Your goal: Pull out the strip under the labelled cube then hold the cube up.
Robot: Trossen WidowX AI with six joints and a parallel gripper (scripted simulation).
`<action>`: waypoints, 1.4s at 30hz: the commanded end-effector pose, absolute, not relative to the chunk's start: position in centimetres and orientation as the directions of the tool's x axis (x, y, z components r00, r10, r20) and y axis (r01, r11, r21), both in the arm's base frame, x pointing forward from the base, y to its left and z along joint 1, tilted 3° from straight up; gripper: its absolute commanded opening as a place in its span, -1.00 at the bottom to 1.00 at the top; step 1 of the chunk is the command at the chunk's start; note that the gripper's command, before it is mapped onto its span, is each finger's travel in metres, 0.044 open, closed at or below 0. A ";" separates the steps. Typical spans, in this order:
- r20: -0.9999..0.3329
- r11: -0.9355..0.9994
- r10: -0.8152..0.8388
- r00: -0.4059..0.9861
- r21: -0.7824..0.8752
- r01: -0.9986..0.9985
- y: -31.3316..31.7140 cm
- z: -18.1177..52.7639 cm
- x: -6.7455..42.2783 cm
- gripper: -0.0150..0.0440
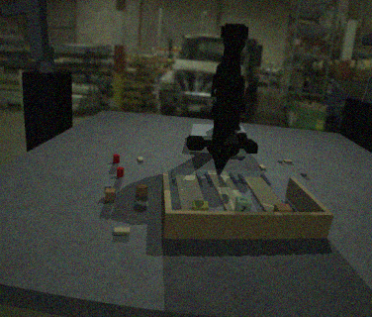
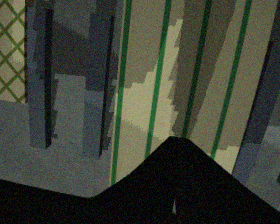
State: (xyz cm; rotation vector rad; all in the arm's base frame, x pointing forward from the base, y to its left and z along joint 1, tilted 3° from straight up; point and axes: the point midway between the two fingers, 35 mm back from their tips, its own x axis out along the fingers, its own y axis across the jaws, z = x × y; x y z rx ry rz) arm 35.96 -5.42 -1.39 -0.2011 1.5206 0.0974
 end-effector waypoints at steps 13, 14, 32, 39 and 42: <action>-0.998 0.979 -0.062 0.024 -0.066 -0.191 -5.9 -2.0 32.8 -0.49; -0.998 0.979 -0.062 0.024 -0.066 -0.191 -5.9 -2.0 32.7 -0.49; -0.998 0.979 -0.063 0.022 -0.066 -0.191 -6.4 -2.1 30.1 -0.49; -0.998 0.979 -0.063 0.021 -0.066 -0.191 -6.6 -2.2 29.1 -0.49; -0.998 0.979 -0.063 0.020 -0.066 -0.191 -6.6 -2.2 28.7 -0.49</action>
